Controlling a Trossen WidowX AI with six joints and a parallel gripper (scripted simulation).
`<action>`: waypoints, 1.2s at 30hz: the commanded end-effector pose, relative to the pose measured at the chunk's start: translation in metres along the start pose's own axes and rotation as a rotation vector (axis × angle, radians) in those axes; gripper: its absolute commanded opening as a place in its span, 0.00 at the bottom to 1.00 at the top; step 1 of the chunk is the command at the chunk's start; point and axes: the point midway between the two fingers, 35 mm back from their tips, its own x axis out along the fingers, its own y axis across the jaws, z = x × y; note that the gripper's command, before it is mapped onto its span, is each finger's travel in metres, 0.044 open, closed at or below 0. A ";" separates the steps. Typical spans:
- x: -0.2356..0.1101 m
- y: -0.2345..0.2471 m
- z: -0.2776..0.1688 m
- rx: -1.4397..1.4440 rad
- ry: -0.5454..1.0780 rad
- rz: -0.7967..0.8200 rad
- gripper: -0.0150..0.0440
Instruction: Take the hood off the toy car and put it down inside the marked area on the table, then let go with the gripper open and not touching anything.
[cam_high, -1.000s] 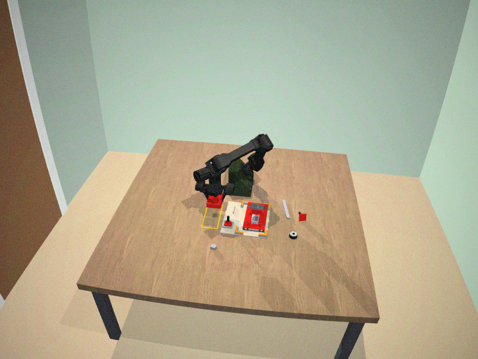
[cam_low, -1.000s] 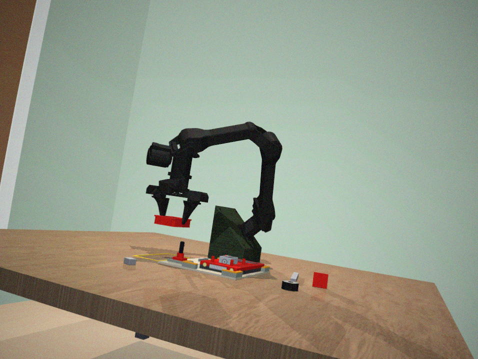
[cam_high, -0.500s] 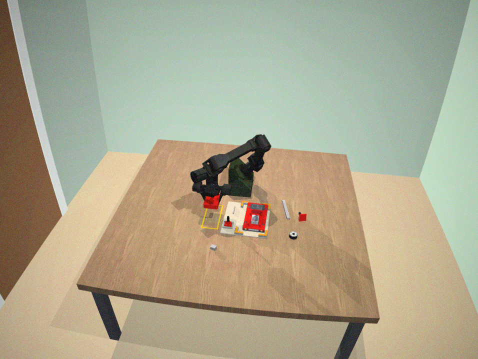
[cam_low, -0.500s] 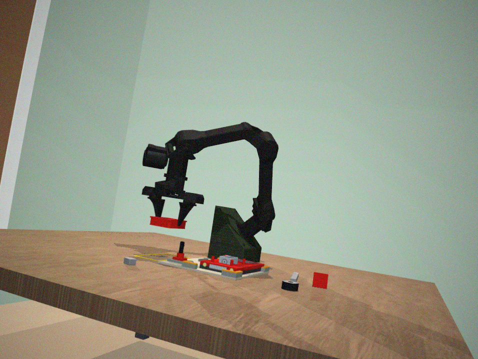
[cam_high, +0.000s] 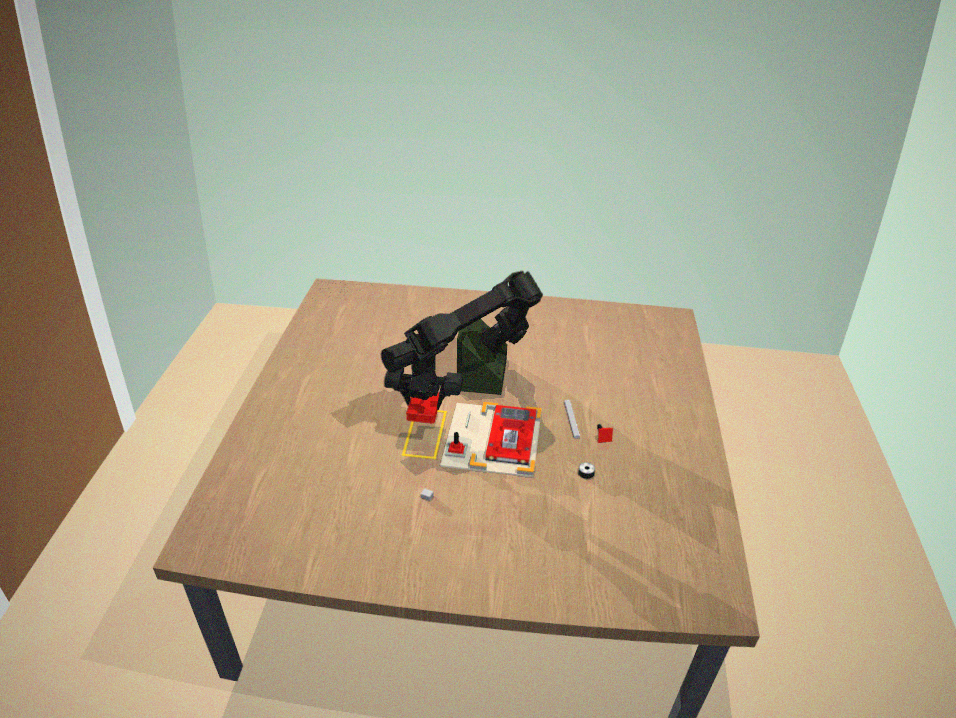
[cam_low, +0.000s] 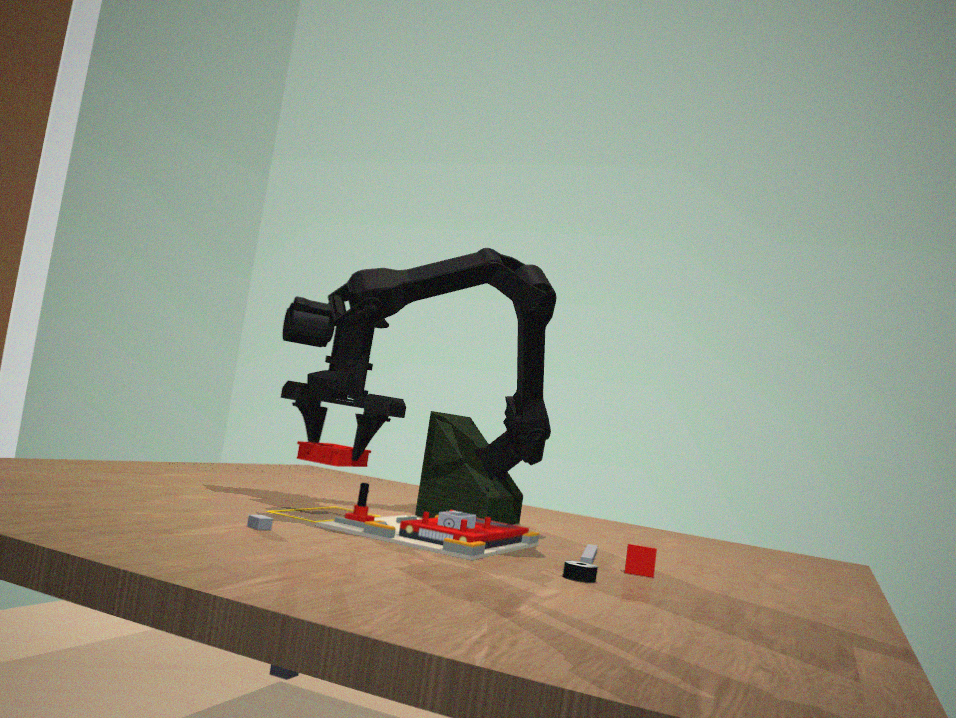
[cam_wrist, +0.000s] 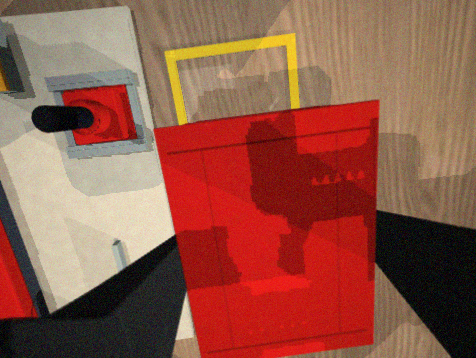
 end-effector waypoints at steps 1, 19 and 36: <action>0.004 0.000 -0.001 0.011 -0.004 0.007 0.25; 0.021 0.000 -0.001 0.011 -0.004 0.008 0.25; 0.037 0.001 -0.001 0.011 -0.004 0.009 0.25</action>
